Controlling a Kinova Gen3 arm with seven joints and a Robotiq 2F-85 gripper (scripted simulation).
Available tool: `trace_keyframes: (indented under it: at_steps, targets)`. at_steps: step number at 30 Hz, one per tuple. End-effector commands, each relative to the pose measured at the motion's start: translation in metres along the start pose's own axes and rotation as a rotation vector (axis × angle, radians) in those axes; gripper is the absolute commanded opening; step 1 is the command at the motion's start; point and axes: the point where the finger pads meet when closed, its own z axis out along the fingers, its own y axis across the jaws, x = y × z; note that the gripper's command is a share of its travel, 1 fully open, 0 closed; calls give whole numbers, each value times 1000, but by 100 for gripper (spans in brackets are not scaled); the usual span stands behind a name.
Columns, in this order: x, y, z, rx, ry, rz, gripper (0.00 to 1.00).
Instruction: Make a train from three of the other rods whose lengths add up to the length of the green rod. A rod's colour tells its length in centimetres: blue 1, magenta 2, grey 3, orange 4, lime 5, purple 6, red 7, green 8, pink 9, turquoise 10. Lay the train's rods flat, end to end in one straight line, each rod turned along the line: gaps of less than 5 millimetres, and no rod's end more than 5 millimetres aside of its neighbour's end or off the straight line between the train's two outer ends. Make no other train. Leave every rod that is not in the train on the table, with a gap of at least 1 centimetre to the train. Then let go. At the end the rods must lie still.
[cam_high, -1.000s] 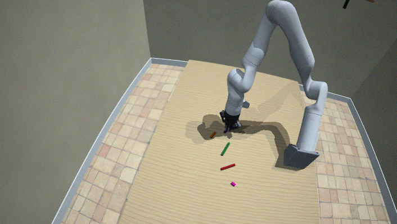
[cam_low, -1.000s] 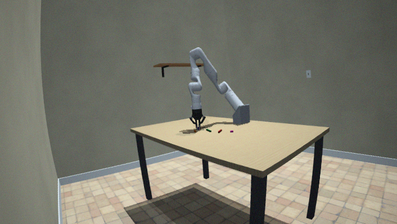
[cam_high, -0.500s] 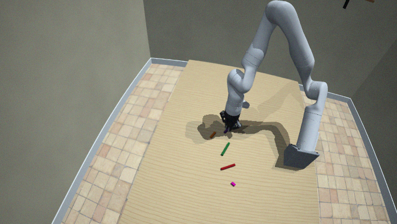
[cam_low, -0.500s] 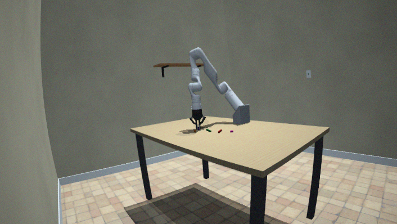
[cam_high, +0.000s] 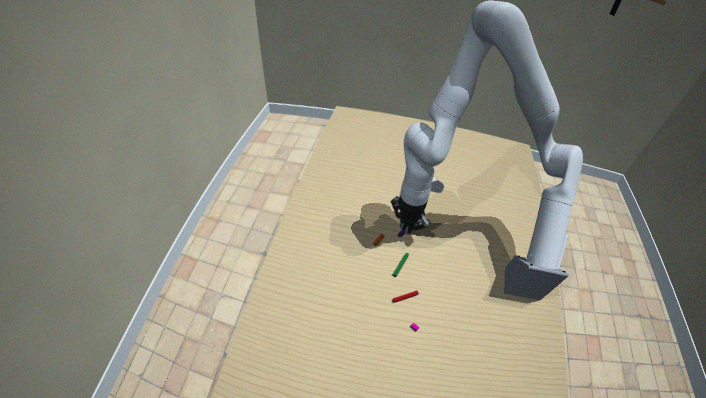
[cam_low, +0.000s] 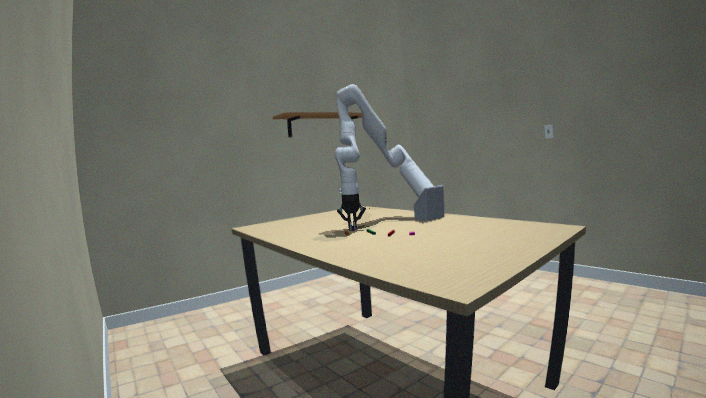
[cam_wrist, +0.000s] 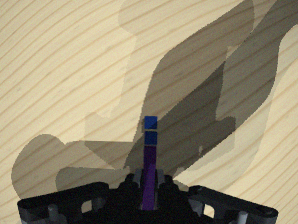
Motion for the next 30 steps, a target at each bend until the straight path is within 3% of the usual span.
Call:
trace_keyframes:
  at_steps: [1,12,22,30]
  targets:
    - [0,0,-1,1,-1,0,5]
    - [0,0,-1,1,-1,0,8]
    - [0,0,-1,1,-1,0,24]
    - [0,0,-1,1,-1,0,24]
